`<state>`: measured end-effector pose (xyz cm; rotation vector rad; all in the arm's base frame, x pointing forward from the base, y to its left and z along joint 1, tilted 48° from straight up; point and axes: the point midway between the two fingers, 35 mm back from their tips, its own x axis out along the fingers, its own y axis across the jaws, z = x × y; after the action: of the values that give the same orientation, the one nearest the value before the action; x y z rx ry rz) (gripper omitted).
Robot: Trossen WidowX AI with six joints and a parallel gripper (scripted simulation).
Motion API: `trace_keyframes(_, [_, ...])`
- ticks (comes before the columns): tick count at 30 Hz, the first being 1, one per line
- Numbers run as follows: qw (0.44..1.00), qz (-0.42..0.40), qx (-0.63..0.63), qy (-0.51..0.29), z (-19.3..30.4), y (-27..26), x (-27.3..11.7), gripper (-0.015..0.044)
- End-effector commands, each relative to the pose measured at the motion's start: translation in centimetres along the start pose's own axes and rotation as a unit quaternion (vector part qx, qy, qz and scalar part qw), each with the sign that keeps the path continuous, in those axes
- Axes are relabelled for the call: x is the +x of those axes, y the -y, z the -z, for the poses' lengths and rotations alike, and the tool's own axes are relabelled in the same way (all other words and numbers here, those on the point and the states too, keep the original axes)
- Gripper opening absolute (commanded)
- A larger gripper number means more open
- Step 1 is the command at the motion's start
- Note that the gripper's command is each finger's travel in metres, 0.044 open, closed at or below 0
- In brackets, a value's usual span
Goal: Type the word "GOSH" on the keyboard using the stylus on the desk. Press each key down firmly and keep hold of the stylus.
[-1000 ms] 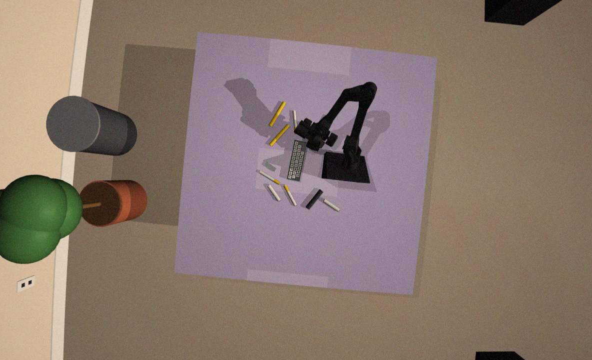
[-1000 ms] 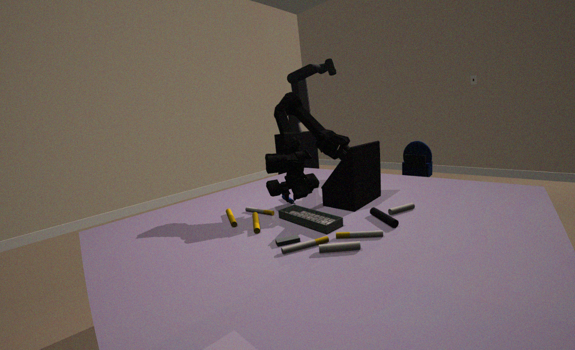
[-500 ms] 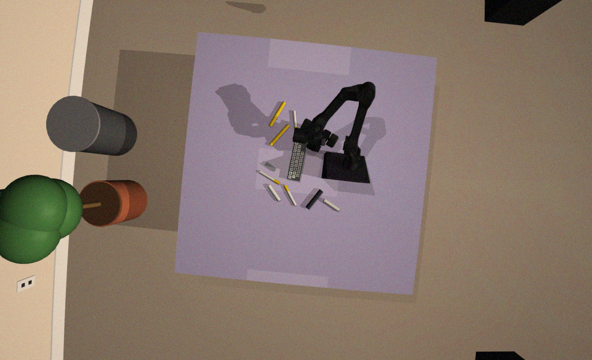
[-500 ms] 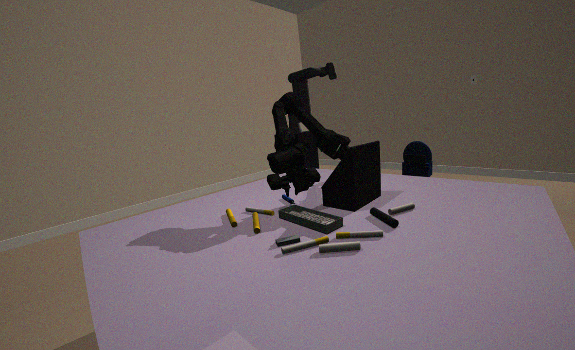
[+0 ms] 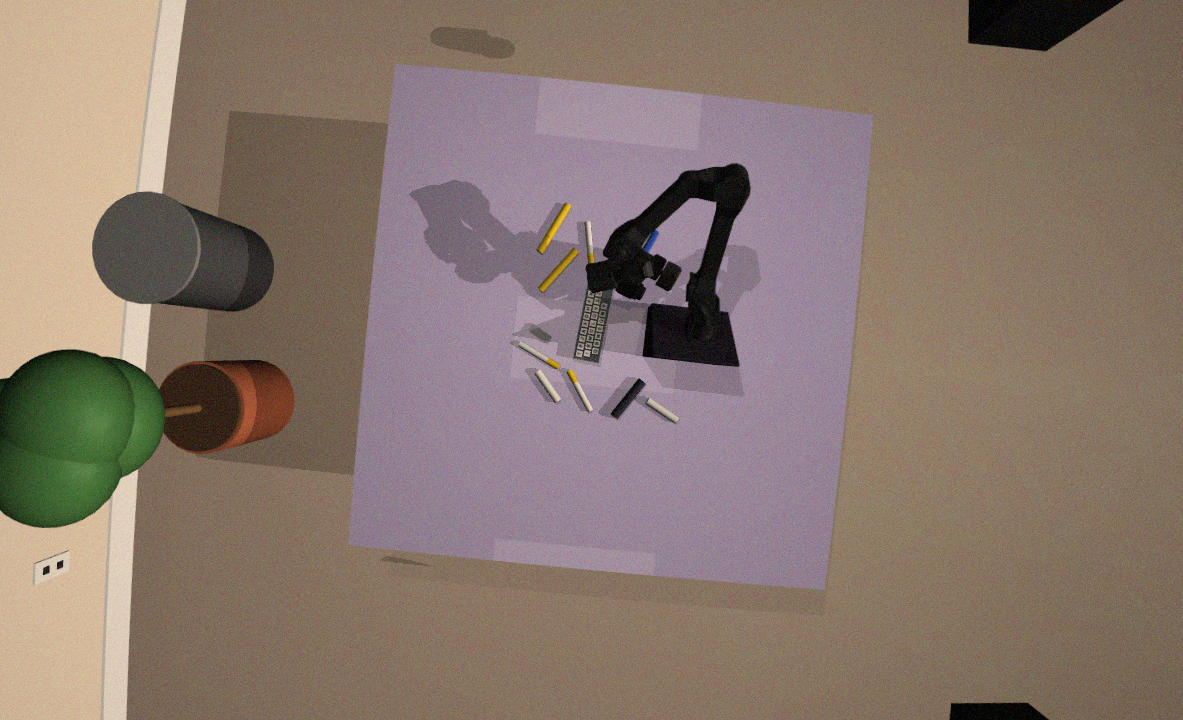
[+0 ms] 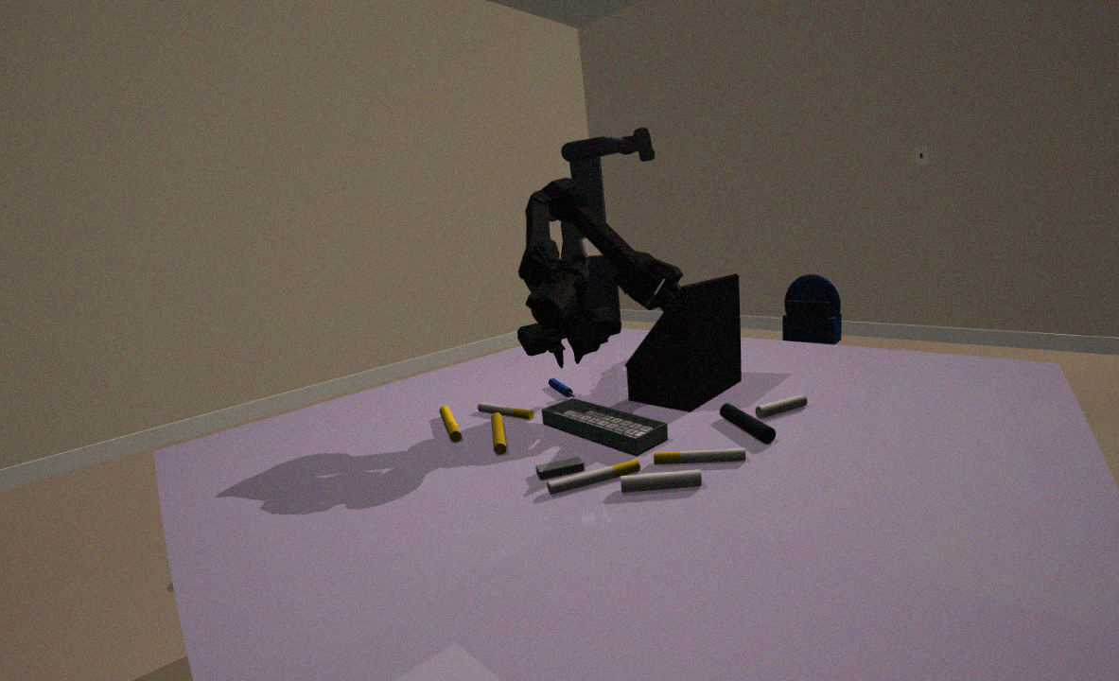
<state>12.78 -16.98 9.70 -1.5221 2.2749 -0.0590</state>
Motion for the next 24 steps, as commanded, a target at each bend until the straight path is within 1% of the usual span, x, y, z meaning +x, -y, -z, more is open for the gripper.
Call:
trace_keyframes(1, [0.992, -0.091, -0.012, 0.081, 0.1, -1.4, 1.3, 0.0150])
trace_keyframes(4, [0.970, -0.148, -0.023, 0.191, 0.0, -2.3, 1.9, 0.0150])
trace_keyframes(6, [0.951, -0.157, -0.024, 0.266, 0.1, -2.3, 2.0, 0.0150])
trace_keyframes(9, [0.921, -0.126, -0.018, 0.368, 0.8, -1.6, 2.0, 0.0150])
trace_keyframes(12, [0.896, -0.050, -0.008, 0.442, 2.5, -0.3, 1.7, 0.0150])
trace_keyframes(14, [0.884, 0.014, -0.003, 0.468, 4.0, 0.6, 1.5, 0.0150])
trace_keyframes(15, [0.881, 0.033, -0.003, 0.472, 4.5, 0.8, 1.5, 0.0150])
trace_keyframes(24, [0.880, 0.040, -0.002, 0.473, 4.7, 1.0, 1.5, 0.0150])
